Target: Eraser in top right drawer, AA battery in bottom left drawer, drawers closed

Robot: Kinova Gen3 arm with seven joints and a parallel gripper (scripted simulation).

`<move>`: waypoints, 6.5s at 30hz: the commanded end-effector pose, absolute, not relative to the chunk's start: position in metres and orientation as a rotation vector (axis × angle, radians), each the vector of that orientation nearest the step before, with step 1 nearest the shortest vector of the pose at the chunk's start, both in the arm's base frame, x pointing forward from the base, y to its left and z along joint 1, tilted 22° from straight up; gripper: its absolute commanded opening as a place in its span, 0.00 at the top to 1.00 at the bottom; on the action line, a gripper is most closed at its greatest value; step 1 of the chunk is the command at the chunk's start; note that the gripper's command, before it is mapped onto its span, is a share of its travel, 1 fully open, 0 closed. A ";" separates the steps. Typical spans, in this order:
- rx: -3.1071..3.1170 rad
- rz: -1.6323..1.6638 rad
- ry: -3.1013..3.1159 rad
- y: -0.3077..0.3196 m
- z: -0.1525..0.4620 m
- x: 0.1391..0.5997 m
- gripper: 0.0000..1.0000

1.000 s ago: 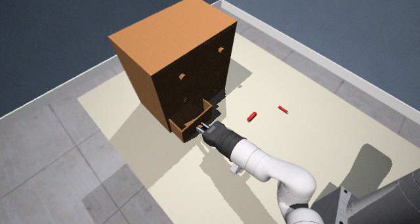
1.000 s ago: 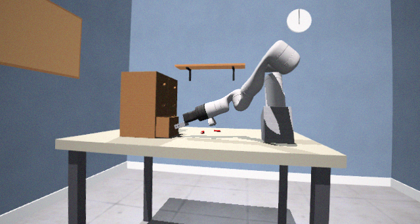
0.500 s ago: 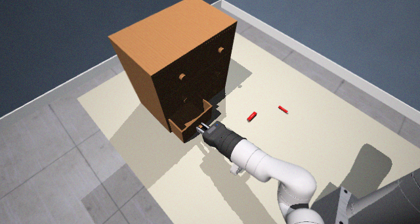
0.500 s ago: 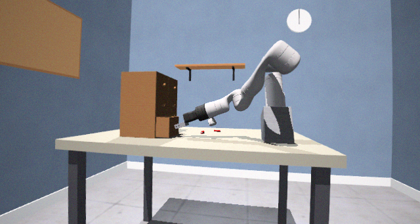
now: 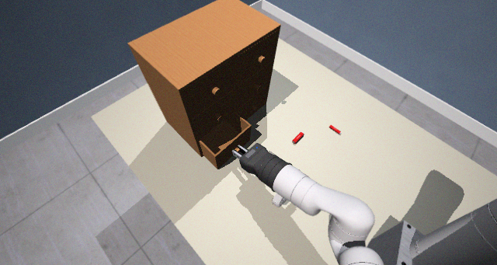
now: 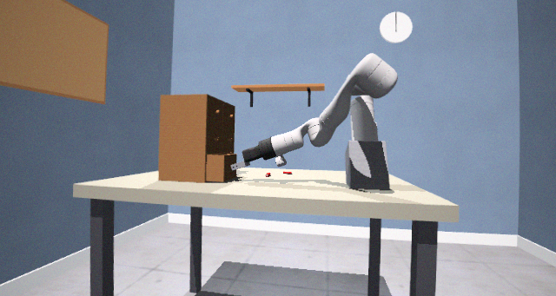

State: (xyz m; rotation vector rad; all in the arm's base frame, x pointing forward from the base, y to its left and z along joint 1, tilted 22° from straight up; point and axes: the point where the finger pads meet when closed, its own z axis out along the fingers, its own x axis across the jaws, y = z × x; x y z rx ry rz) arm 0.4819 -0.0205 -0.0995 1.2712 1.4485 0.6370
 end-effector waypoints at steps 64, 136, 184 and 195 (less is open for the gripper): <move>1.272 0.640 1.448 -0.014 -0.100 0.431 0.33; 1.300 0.644 1.419 0.021 -0.030 0.382 0.33; 1.659 0.697 0.861 0.029 -0.013 0.371 0.33; 1.830 0.709 0.492 0.033 -0.002 0.365 0.33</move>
